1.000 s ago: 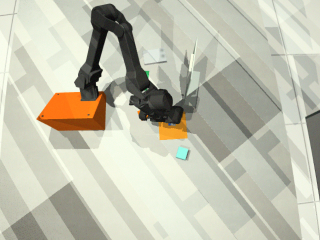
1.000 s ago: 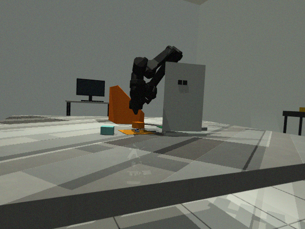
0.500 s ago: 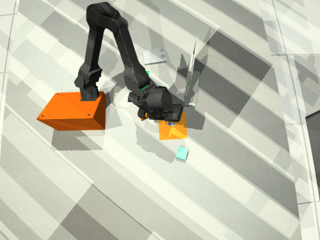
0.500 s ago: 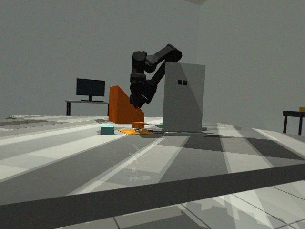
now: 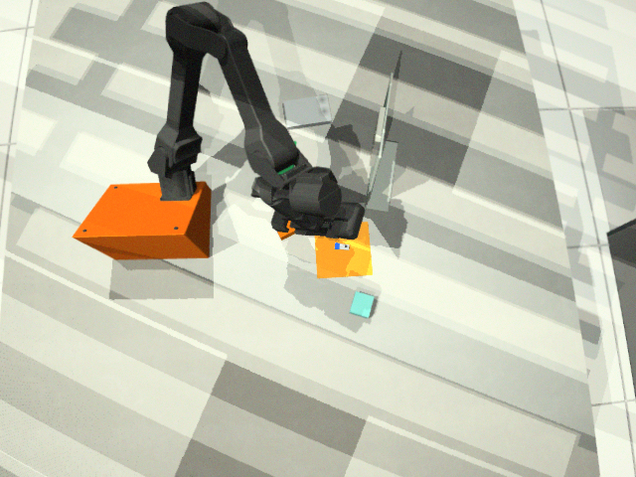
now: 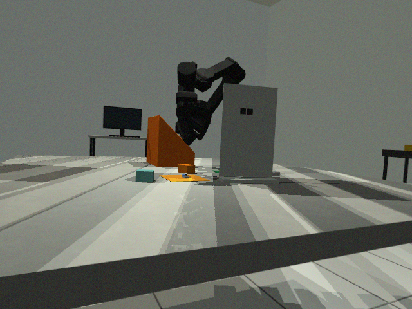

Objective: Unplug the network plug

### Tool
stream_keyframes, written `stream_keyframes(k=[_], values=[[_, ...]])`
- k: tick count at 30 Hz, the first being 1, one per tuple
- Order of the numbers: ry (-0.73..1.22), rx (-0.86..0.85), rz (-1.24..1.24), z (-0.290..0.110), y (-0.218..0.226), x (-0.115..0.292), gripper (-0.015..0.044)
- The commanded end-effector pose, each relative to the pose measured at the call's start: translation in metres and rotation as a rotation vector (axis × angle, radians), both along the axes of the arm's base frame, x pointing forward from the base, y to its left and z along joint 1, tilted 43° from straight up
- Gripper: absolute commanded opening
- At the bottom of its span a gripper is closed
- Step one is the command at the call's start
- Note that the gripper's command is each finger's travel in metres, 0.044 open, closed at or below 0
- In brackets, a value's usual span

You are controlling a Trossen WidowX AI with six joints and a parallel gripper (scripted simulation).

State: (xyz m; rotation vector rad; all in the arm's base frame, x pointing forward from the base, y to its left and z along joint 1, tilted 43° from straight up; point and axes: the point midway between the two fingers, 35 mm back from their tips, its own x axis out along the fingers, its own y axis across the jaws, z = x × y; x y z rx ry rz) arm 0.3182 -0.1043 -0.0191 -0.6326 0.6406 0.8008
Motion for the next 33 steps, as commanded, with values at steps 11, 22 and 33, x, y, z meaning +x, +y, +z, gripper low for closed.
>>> stream_keyframes(k=[11, 22, 33], values=[[-0.009, -0.004, -0.002, 0.035, -0.035, 0.005, 0.0156], [-0.013, -0.003, 0.000, 0.066, -0.059, 0.002, 0.0156], [-0.015, -0.003, 0.000, 0.076, -0.066, 0.000, 0.0314]])
